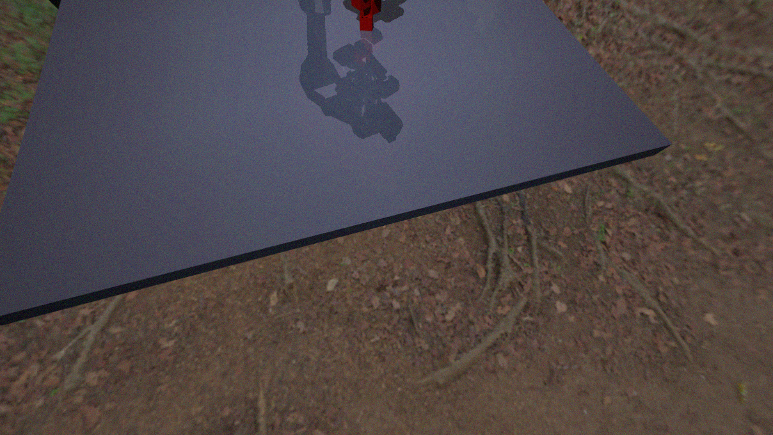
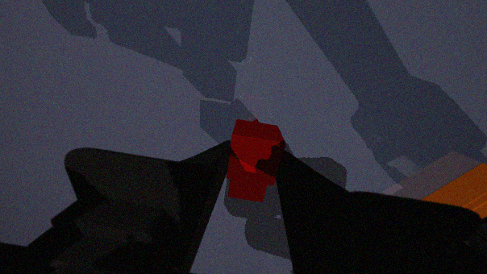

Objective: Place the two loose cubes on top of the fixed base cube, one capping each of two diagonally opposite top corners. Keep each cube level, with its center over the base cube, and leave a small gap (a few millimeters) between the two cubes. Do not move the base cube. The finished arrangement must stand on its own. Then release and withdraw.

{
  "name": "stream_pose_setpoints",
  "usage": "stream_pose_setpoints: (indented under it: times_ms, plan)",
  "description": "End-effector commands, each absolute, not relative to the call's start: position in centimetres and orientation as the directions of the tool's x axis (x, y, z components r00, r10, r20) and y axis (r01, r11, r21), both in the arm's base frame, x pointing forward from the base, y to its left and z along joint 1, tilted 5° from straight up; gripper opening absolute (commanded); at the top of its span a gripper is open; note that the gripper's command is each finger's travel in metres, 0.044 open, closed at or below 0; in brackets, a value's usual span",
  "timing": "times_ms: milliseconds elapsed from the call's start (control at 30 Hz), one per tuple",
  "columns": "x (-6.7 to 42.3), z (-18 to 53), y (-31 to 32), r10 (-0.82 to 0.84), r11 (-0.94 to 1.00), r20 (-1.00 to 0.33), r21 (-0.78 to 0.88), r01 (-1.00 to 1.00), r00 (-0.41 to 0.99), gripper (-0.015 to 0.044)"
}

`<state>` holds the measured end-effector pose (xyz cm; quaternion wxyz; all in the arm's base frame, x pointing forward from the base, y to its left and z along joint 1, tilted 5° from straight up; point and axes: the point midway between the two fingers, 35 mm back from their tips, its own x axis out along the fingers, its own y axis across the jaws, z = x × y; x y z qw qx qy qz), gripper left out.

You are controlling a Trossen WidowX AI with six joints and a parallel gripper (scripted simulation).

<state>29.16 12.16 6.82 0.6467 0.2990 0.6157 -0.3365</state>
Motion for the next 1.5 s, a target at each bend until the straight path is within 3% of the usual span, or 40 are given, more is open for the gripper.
stream_pose_setpoints:
  times_ms: [0, 1000, 1133, 1467]
  plan:
    - [29.0, 5.7, 12.0, -0.069, 0.592, -0.998, -0.038, 0.805, 0.004, 0.0105]
    - [29.0, 4.6, 11.9, -0.066, 0.592, -0.998, -0.037, 0.805, 0.003, 0.0105]
    - [29.0, 4.6, 11.9, -0.066, 0.592, -0.998, -0.037, 0.805, 0.003, 0.0205]
    - [29.1, 5.6, 11.9, -0.070, 0.588, -0.998, -0.038, 0.808, 0.004, 0.0205]
